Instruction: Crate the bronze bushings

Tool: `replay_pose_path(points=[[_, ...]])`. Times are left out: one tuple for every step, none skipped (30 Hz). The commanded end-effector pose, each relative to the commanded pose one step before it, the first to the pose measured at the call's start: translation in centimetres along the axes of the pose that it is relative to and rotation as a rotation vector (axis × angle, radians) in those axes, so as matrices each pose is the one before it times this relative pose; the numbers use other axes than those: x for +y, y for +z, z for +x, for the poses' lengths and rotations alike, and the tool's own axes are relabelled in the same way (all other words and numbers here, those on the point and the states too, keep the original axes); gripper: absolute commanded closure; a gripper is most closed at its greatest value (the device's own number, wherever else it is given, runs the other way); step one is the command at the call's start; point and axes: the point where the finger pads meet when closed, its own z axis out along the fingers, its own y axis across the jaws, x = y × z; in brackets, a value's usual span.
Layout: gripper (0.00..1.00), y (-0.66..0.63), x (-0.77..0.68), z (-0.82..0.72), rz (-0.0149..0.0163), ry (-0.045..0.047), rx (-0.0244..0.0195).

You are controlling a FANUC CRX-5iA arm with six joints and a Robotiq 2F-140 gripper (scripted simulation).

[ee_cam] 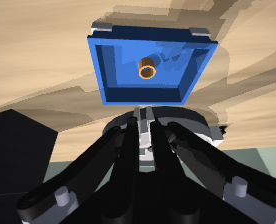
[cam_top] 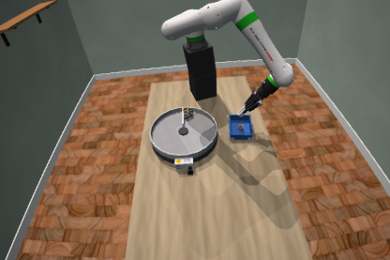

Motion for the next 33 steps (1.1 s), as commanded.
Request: replay_pose_path(points=[[0.93, -0.018, 0.014, 0.003, -0.00020, 0.00013, 0.00024], [0.93, 0.000, 0.000, 0.000, 0.00000, 0.00000, 0.00000], [0.93, 0.000, 0.000, 0.000, 0.00000, 0.00000, 0.00000], [0.93, 0.000, 0.000, 0.000, 0.00000, 0.00000, 0.00000], [0.93, 0.000, 0.000, 0.000, 0.00000, 0.00000, 0.00000], [0.93, 0.000, 0.000, 0.000, 0.00000, 0.00000, 0.00000], [0.93, 0.000, 0.000, 0.000, 0.00000, 0.00000, 0.00000], [0.93, 0.000, 0.000, 0.000, 0.00000, 0.00000, 0.00000], [0.93, 0.000, 0.000, 0.000, 0.00000, 0.00000, 0.00000], [0.93, 0.000, 0.000, 0.000, 0.00000, 0.00000, 0.00000], [0.93, 0.000, 0.000, 0.000, 0.00000, 0.00000, 0.00000], [0.93, 0.000, 0.000, 0.000, 0.00000, 0.00000, 0.00000], [0.93, 0.000, 0.000, 0.000, 0.00000, 0.00000, 0.00000], [0.93, 0.000, 0.000, 0.000, 0.00000, 0.00000, 0.00000], [0.93, 0.000, 0.000, 0.000, 0.00000, 0.00000, 0.00000], [0.93, 0.000, 0.000, 0.000, 0.00000, 0.00000, 0.00000], [0.93, 0.000, 0.000, 0.000, 0.00000, 0.00000, 0.00000], [0.94, 0.003, -0.001, -0.004, -0.00002, -0.00002, 0.00000], [0.94, 0.020, -0.009, -0.024, -0.00013, -0.00016, 0.00000], [0.94, 0.052, -0.023, -0.061, -0.00033, -0.00040, 0.00000], [0.94, 0.096, -0.042, -0.112, -0.00060, -0.00074, 0.00000], [0.94, 0.148, -0.067, -0.174, -0.00091, -0.00116, 0.00002], [0.94, 0.206, -0.097, -0.244, -0.00126, -0.00165, 0.00005], [0.94, 0.268, -0.133, -0.318, -0.00161, -0.00220, 0.00011], [0.94, 0.330, -0.176, -0.396, -0.00195, -0.00281, 0.00022], [0.94, 0.391, -0.224, -0.473, -0.00225, -0.00347, 0.00038], [0.94, 0.000, 0.000, 0.000, 0.00000, 0.00000, 0.00000], [0.94, 0.000, 0.000, 0.000, 0.00000, 0.00000, 0.00000], [0.94, 0.449, -0.280, -0.548, -0.00250, -0.00416, 0.00060], [0.94, 0.501, -0.342, -0.620, -0.00268, -0.00489, 0.00088], [0.94, 0.619, -0.340, -0.748, -0.00375, -0.00502, 0.00030], [0.94, 0.739, -0.339, -0.877, -0.00486, -0.00517, -0.00030], [0.94, 0.772, -0.415, -0.930, -0.00489, -0.00599, 0.00018]])
